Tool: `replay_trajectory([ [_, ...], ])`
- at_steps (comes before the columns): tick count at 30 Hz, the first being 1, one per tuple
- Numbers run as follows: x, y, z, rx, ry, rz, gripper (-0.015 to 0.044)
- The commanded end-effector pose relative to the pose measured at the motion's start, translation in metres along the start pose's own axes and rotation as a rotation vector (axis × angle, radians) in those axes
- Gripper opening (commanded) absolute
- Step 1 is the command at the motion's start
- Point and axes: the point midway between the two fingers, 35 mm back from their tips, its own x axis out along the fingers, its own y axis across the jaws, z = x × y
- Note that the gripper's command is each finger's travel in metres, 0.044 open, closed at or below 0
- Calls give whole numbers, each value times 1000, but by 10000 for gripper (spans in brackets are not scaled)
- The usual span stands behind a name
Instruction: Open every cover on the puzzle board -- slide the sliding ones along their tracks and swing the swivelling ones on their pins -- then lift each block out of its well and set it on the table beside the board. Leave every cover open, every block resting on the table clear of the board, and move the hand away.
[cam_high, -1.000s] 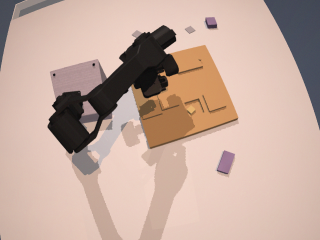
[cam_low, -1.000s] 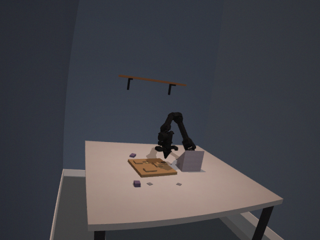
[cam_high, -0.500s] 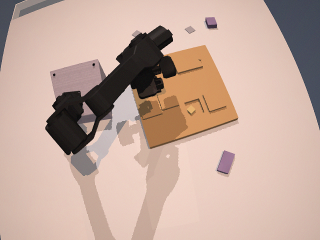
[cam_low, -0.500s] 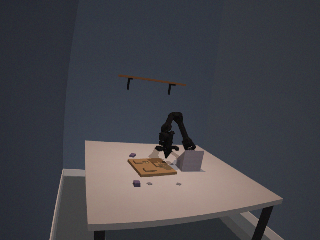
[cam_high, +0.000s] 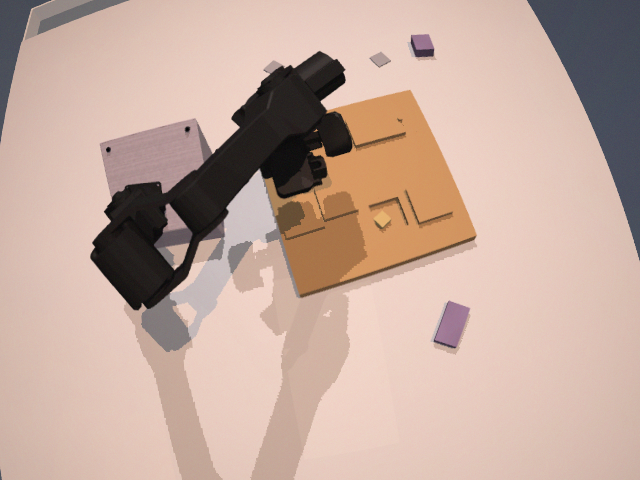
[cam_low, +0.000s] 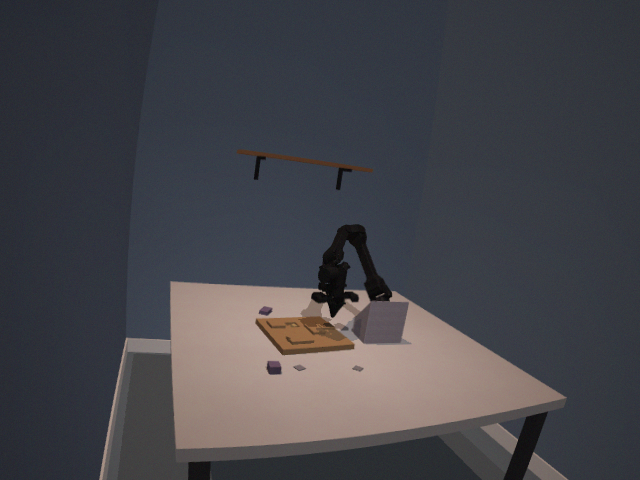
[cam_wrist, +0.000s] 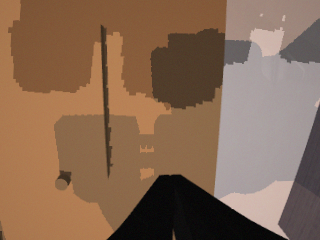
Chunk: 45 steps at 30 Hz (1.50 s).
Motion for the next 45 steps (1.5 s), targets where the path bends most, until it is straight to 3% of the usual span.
replay_trajectory([
  [1,0,0,-1,8,5,-1,0],
  [45,40,1,-2,8,5,0,0],
])
